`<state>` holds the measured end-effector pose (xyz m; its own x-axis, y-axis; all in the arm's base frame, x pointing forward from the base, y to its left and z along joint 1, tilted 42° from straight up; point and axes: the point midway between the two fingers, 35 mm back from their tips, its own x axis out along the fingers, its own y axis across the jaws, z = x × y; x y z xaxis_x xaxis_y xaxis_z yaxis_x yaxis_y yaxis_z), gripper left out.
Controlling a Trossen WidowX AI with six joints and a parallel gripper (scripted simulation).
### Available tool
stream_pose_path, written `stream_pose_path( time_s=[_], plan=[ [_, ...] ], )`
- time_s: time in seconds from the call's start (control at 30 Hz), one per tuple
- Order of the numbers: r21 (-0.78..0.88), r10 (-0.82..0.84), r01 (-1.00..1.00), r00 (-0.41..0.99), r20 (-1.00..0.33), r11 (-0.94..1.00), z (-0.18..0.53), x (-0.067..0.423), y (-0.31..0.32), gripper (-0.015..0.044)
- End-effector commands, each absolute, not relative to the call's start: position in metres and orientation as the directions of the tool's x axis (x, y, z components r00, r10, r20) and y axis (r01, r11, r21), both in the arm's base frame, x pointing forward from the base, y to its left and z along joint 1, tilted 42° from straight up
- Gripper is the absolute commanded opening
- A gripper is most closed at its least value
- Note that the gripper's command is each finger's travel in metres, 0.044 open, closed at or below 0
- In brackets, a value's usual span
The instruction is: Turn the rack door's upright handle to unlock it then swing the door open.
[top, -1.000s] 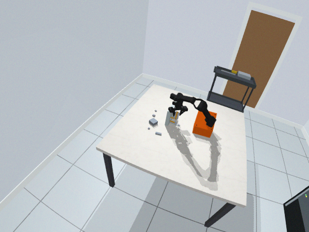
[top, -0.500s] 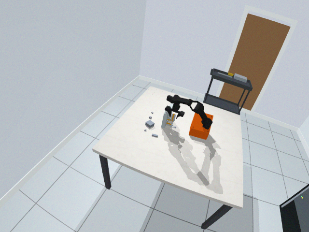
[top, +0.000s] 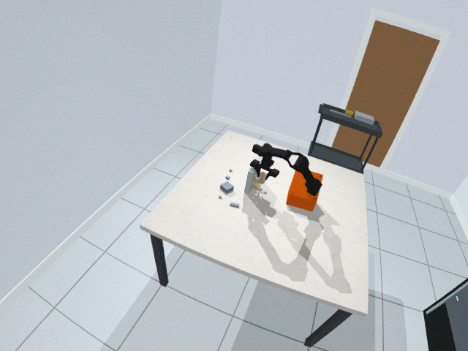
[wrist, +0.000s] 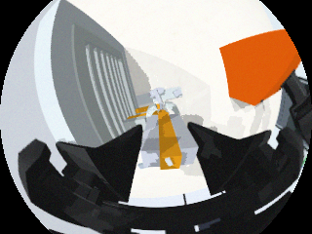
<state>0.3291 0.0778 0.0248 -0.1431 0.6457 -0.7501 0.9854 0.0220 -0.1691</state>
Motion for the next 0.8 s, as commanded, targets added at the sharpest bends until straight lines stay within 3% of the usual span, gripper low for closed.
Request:
stream_pose_path(
  time_s=[0.0,0.77],
  plan=[
    [-0.171,0.644,0.985,-0.142,-0.752,0.018,0.0246,0.3295,0.0773,0.0231],
    [-0.171,0.644,0.985,-0.142,-0.752,0.018,0.0246,0.3295,0.0773,0.0077]
  ],
)
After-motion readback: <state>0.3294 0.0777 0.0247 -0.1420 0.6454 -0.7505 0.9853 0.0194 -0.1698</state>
